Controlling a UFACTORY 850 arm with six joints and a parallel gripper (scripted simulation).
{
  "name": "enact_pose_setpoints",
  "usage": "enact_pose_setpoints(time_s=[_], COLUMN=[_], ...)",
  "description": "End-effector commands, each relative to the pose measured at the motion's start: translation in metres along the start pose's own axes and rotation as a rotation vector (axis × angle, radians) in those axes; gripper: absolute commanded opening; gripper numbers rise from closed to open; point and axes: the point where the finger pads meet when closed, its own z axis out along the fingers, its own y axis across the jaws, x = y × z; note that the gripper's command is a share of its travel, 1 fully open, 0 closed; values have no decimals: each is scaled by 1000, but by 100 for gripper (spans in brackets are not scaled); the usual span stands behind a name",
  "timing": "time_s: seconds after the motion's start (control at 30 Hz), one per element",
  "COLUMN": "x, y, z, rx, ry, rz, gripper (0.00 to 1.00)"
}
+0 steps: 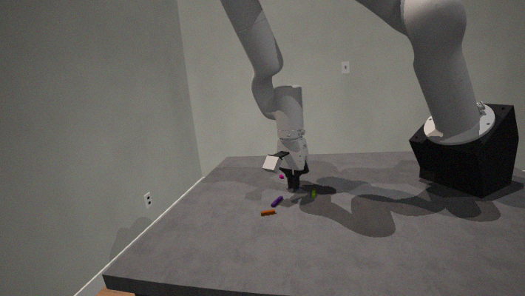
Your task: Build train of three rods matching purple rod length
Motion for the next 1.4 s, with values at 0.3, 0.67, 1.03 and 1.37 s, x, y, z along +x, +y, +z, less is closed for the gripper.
enact_pose_setpoints(time_s=[0.3,0.67,1.03,1.37], x=[1,1,1,1], y=[1,1,1,1], z=[0,0,0,8], rx=[-1,-1,-1,-1], ry=[0,0,0,0], rz=[-1,-1,-1,-1], gripper=[4,4,4,4])
